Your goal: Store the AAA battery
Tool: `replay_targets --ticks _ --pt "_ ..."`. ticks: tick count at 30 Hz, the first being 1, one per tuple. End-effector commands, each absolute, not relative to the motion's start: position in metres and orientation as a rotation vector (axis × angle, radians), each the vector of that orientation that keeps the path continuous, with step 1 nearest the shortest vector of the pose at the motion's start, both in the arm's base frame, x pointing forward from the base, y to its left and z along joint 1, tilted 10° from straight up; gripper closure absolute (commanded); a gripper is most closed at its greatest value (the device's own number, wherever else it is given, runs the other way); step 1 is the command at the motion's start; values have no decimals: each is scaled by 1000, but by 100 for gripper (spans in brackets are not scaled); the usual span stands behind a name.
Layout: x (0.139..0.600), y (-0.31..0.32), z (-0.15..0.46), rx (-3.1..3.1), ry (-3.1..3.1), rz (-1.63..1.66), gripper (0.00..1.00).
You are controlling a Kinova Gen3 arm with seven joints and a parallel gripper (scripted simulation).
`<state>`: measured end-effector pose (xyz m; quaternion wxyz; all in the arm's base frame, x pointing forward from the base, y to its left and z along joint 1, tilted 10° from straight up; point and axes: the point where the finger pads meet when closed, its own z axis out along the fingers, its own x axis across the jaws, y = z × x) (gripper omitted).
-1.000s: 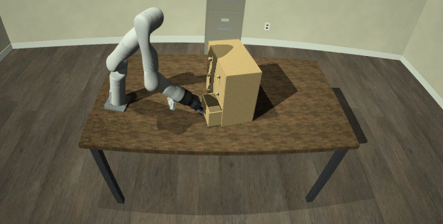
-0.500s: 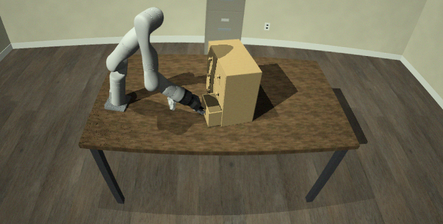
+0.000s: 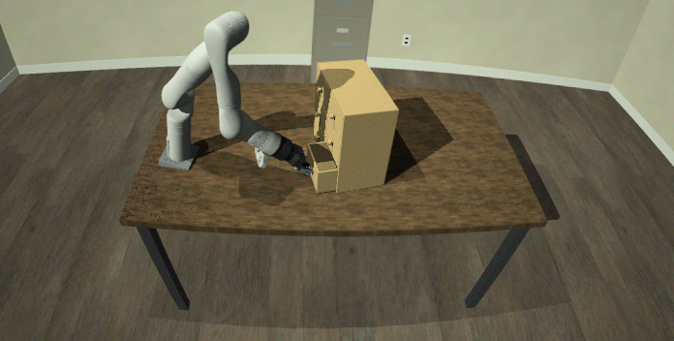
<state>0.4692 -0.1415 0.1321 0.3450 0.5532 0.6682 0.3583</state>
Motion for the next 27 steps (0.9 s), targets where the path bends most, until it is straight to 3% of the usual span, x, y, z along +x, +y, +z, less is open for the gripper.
replay_targets --ticks 1,27 --pt "469 -142 133 1435 1734 930 33" --pt "422 -149 125 1435 1734 930 33"
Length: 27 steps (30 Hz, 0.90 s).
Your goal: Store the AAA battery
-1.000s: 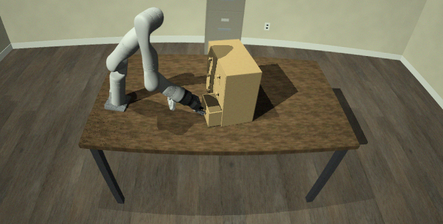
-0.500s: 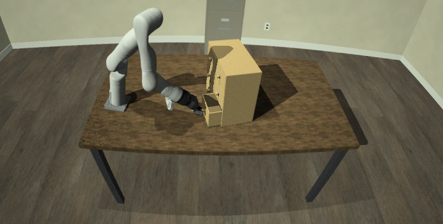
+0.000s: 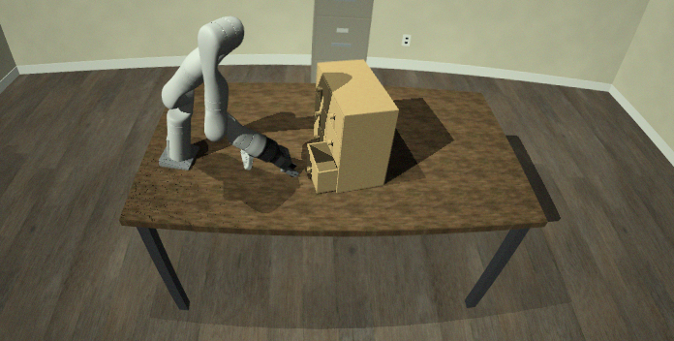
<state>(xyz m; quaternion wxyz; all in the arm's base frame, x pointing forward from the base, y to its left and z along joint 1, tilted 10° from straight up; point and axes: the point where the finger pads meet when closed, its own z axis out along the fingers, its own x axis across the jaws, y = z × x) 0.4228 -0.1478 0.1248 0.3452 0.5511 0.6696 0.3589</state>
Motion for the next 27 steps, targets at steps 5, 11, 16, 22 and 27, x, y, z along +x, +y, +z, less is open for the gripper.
replay_targets --ticks 5,11,16,22,27 --pt "421 -150 124 1435 1734 930 33" --pt "421 -150 125 1434 1735 930 33" --pt "418 -150 127 1426 1744 928 33" --pt "413 -150 131 1419 1754 928 33" --pt "405 -151 140 1417 1763 934 33"
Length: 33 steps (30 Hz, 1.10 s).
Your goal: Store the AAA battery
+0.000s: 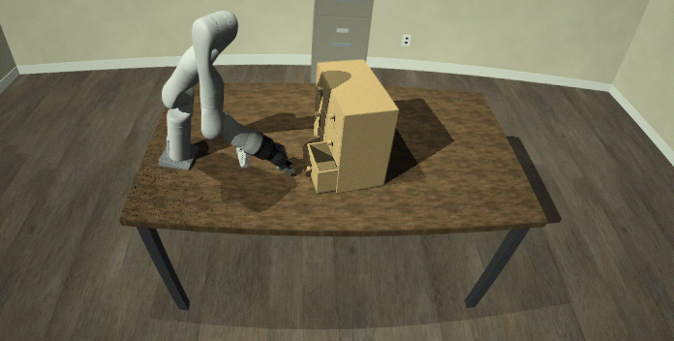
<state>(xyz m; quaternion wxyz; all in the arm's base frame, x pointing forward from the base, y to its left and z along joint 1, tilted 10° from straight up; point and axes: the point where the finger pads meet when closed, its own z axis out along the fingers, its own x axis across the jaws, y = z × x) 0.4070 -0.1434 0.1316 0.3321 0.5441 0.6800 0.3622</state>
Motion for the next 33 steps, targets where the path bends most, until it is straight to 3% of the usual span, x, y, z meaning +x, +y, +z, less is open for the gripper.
replay_targets --ticks 1,33 --pt "403 -151 142 1419 1763 937 33" --pt "360 -155 182 1426 1764 946 33"
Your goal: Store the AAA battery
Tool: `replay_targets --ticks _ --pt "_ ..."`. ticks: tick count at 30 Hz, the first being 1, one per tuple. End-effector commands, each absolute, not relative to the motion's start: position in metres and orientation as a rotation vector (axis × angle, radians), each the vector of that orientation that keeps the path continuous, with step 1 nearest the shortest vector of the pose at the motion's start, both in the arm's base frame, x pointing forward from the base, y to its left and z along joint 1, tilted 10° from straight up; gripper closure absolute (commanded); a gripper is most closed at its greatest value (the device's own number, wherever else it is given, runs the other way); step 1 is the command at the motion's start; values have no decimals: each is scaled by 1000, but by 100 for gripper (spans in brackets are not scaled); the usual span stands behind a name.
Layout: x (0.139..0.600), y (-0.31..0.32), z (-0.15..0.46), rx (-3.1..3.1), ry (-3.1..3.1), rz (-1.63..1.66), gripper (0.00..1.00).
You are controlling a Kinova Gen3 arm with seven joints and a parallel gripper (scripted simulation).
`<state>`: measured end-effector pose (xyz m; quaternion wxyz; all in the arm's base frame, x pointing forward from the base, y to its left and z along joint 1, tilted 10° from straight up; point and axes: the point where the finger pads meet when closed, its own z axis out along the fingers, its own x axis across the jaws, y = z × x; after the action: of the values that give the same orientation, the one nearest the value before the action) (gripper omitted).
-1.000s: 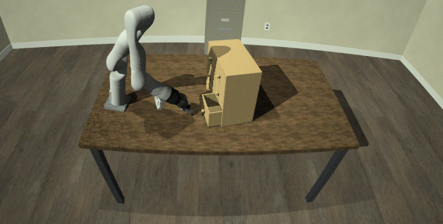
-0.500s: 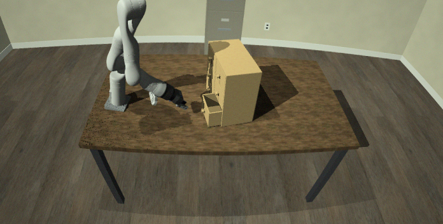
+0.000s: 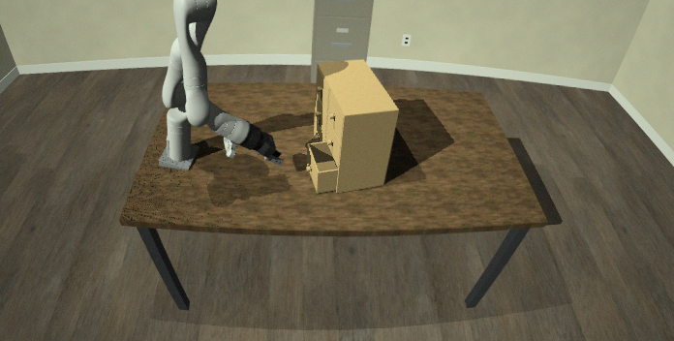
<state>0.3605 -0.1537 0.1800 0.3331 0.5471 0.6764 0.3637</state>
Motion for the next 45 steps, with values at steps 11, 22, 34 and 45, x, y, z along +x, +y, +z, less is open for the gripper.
replay_targets --ticks 11,22,34,45 --pt "360 -155 182 1427 1765 945 33" --pt "358 -155 184 1443 1783 928 33" --pt "353 -155 189 1477 1818 886 33" --pt "346 -156 196 1521 1861 829 33"
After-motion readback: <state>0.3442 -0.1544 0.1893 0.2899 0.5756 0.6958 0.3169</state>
